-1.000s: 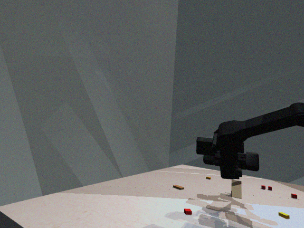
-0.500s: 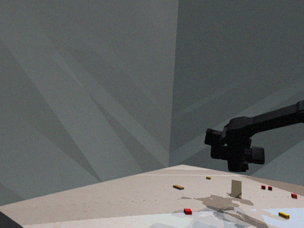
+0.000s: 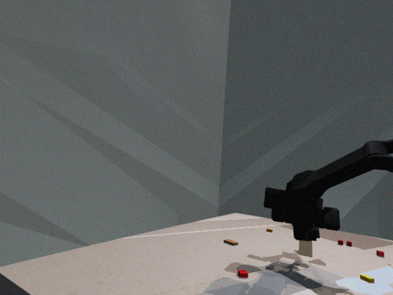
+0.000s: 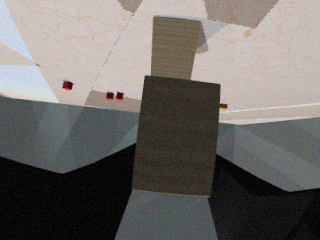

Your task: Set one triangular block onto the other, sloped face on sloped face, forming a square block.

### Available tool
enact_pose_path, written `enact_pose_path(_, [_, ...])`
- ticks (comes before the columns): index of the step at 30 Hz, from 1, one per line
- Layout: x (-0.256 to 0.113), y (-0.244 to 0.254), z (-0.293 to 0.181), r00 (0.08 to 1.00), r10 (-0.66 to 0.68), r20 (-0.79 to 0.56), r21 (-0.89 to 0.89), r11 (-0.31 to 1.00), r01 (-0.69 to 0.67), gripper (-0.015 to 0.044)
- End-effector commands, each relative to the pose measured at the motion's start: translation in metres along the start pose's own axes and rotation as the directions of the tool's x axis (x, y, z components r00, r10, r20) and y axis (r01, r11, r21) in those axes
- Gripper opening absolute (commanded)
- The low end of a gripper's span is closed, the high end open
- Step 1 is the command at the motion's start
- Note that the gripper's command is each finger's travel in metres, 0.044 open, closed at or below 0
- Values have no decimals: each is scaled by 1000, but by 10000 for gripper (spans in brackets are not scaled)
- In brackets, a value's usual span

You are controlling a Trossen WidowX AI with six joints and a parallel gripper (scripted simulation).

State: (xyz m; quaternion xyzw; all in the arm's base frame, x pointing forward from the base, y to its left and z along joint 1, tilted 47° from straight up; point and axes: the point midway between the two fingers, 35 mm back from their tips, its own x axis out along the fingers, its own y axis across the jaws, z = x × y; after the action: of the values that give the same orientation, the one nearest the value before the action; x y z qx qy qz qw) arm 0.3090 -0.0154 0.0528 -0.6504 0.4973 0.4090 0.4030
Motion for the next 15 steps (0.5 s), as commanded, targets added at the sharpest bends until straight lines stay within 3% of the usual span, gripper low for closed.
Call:
enact_pose_path(1, [12,2,14,1000,5,-1,0,1000,-5,0])
enact_pose_path(15, [34,5,36,1000,6,-1,0,1000,-6,0])
